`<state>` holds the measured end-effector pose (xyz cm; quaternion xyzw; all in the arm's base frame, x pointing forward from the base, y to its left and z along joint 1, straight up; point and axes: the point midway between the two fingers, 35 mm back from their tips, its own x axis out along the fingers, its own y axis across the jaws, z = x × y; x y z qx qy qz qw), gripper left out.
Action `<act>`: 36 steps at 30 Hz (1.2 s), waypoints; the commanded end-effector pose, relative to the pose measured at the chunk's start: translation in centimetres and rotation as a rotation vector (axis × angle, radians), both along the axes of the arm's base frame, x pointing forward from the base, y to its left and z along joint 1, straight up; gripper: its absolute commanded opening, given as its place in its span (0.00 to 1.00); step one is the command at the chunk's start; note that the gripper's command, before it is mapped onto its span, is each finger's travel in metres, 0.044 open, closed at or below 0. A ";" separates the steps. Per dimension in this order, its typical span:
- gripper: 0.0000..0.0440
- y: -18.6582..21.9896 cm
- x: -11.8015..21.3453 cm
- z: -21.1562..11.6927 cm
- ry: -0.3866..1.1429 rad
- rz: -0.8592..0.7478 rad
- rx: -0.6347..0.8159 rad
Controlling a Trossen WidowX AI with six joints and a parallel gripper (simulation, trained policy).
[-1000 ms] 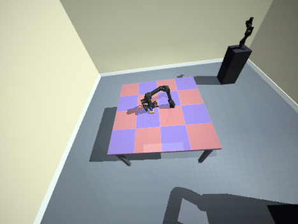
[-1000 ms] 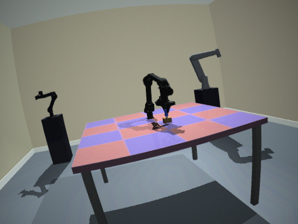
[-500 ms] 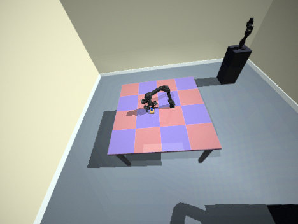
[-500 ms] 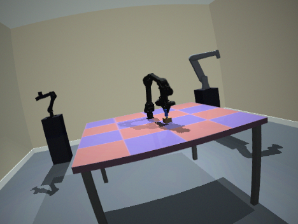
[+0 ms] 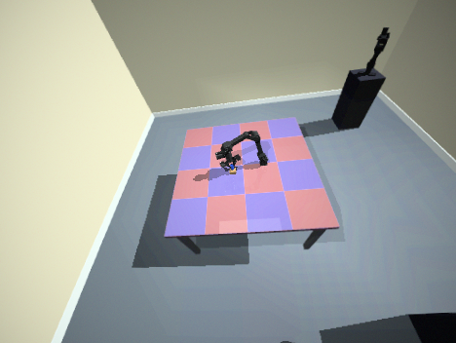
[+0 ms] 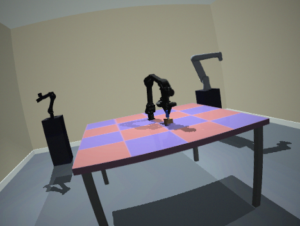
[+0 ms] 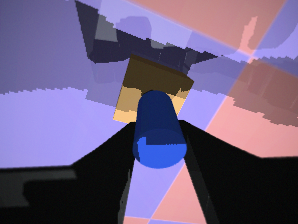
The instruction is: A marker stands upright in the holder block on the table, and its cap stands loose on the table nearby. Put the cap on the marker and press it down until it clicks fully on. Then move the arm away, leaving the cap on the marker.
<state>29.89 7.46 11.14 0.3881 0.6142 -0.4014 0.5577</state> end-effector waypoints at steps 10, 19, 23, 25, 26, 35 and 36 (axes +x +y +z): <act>0.18 -0.5 -0.8 -1.7 0.057 0.003 -0.025; 0.20 -0.5 -0.7 -1.7 0.057 0.005 -0.025; 0.21 -0.5 -0.7 -1.8 0.057 0.006 -0.026; 0.22 -0.5 -0.7 -1.8 0.057 0.006 -0.026; 0.22 -0.5 -0.7 -1.8 0.057 0.006 -0.026; 0.24 -0.5 -0.7 -1.8 0.057 0.008 -0.026; 0.24 -0.5 -0.7 -1.8 0.057 0.009 -0.026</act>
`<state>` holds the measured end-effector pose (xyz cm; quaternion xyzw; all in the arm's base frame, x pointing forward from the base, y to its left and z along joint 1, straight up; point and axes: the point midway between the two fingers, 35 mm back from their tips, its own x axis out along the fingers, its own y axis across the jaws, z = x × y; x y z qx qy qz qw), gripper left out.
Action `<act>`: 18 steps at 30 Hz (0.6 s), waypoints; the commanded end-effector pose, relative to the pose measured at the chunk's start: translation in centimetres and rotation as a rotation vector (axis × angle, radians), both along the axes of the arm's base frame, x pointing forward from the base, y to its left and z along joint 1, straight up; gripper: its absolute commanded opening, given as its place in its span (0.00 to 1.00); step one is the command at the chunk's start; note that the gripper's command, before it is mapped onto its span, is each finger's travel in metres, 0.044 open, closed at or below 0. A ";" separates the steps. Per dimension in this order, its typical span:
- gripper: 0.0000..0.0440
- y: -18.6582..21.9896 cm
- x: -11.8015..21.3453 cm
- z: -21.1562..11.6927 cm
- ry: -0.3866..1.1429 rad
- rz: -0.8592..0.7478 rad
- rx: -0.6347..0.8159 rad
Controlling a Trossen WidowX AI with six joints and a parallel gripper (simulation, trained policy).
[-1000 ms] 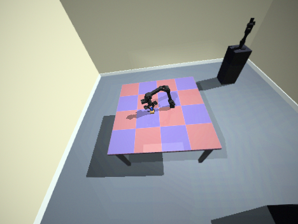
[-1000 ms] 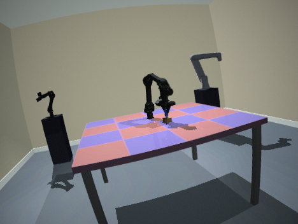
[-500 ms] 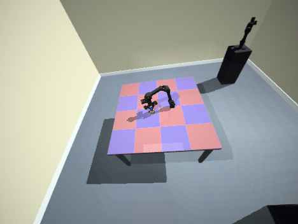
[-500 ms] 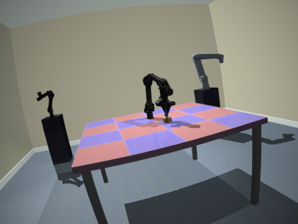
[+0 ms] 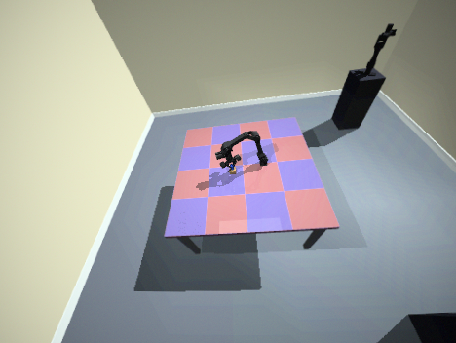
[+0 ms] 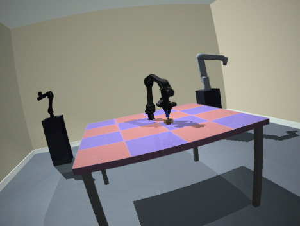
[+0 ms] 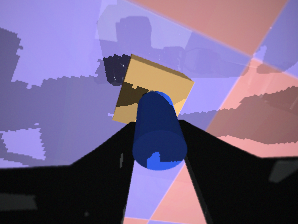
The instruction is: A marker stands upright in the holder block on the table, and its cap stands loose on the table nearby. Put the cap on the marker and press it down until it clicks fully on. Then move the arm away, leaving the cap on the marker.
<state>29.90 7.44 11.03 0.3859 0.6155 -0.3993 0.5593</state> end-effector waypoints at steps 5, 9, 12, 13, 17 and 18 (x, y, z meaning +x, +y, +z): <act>0.26 -0.5 -0.7 -1.7 0.057 0.002 -0.027; 0.27 -0.5 -0.7 -1.7 0.057 0.003 -0.027; 0.28 -0.5 -0.7 -1.7 0.057 0.004 -0.027; 0.28 -0.5 -0.7 -1.7 0.057 0.004 -0.027; 0.29 -0.5 -0.7 -1.7 0.057 0.005 -0.027; 0.29 -0.5 -0.7 -1.8 0.057 0.005 -0.027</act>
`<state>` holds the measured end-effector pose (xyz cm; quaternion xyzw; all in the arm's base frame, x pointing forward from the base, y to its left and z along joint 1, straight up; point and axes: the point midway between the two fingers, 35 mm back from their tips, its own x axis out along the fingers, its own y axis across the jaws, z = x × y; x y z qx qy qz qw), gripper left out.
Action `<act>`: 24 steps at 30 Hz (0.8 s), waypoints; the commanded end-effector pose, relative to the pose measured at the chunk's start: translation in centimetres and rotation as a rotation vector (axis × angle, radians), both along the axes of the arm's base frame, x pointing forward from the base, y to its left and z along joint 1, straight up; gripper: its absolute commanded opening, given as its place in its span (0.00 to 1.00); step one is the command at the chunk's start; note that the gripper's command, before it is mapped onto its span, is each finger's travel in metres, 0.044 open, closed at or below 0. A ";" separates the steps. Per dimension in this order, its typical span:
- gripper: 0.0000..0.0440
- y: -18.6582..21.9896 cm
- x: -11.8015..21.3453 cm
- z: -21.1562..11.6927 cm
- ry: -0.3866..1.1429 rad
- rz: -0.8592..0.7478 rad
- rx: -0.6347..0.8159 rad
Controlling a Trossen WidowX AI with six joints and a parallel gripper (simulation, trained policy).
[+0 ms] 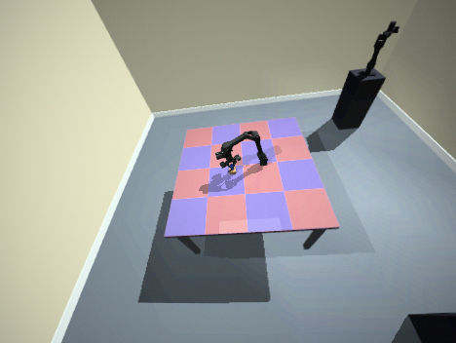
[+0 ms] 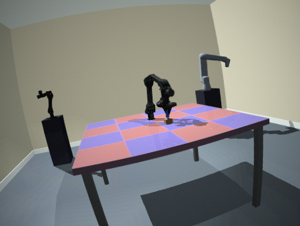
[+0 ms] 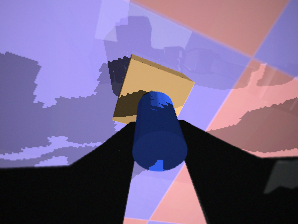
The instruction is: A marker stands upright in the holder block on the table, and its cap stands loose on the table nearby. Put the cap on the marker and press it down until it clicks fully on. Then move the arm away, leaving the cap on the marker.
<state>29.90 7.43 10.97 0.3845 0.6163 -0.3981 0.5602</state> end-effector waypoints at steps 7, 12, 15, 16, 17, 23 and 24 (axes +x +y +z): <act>0.31 -0.5 -0.7 -1.7 0.056 0.002 -0.027; 0.32 -0.5 -0.7 -1.7 0.056 0.004 -0.028; 0.33 -0.5 -0.7 -1.7 0.056 0.004 -0.028; 0.33 -0.5 -0.7 -1.7 0.056 0.005 -0.028; 0.33 -0.5 -0.7 -1.8 0.056 0.005 -0.028; 0.40 -0.6 -1.2 -2.0 0.072 0.016 -0.024; 0.44 -0.6 -1.4 -1.9 0.075 0.018 -0.022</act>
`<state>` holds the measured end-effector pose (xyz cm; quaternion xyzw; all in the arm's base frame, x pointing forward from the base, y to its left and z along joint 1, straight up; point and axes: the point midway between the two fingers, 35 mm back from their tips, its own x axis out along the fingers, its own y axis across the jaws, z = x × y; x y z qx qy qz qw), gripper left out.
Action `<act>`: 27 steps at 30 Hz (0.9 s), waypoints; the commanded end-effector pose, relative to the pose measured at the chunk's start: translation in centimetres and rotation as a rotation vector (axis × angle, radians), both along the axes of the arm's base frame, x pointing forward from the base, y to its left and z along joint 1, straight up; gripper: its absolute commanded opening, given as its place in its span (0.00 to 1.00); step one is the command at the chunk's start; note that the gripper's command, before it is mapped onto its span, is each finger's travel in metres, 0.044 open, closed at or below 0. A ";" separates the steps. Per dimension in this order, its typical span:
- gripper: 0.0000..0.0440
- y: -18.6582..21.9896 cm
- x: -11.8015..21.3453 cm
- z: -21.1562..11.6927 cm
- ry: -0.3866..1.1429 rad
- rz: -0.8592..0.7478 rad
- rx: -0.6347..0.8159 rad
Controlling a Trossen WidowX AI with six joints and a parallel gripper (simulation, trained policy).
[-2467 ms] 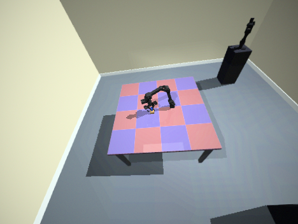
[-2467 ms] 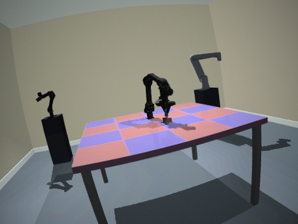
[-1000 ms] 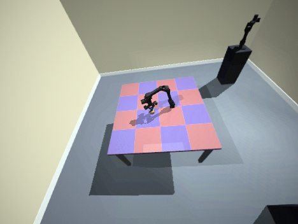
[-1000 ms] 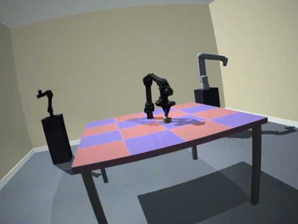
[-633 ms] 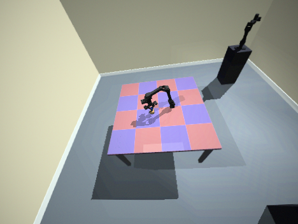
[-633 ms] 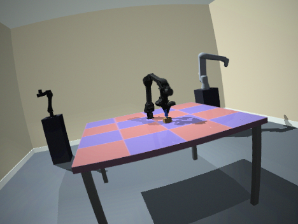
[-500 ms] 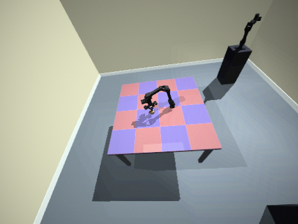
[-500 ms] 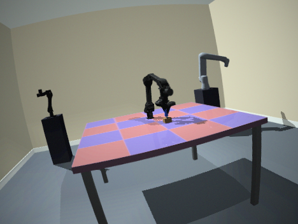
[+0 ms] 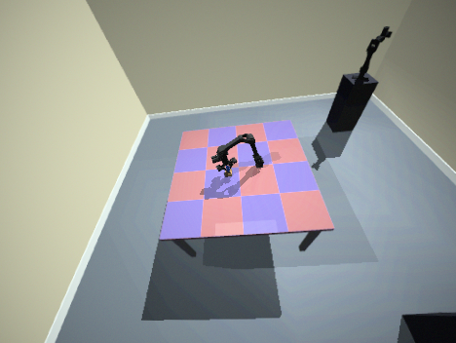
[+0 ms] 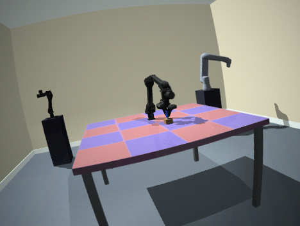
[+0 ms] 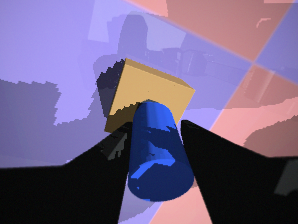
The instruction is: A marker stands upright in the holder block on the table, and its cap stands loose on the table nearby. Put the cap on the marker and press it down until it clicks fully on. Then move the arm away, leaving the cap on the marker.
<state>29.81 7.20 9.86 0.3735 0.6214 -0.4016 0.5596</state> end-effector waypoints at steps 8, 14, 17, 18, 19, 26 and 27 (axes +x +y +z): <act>0.82 -0.2 -1.9 -0.7 0.056 0.017 0.007; 1.00 0.0 -1.5 0.2 0.005 0.022 0.024; 1.00 0.1 -1.3 1.0 -0.025 0.021 0.031; 1.00 0.1 -1.2 1.3 -0.034 0.021 0.034; 1.00 0.1 -1.1 1.8 -0.044 0.021 0.036; 1.00 0.1 -0.9 3.8 -0.090 0.024 0.049; 1.00 0.1 -0.8 4.1 -0.096 0.025 0.051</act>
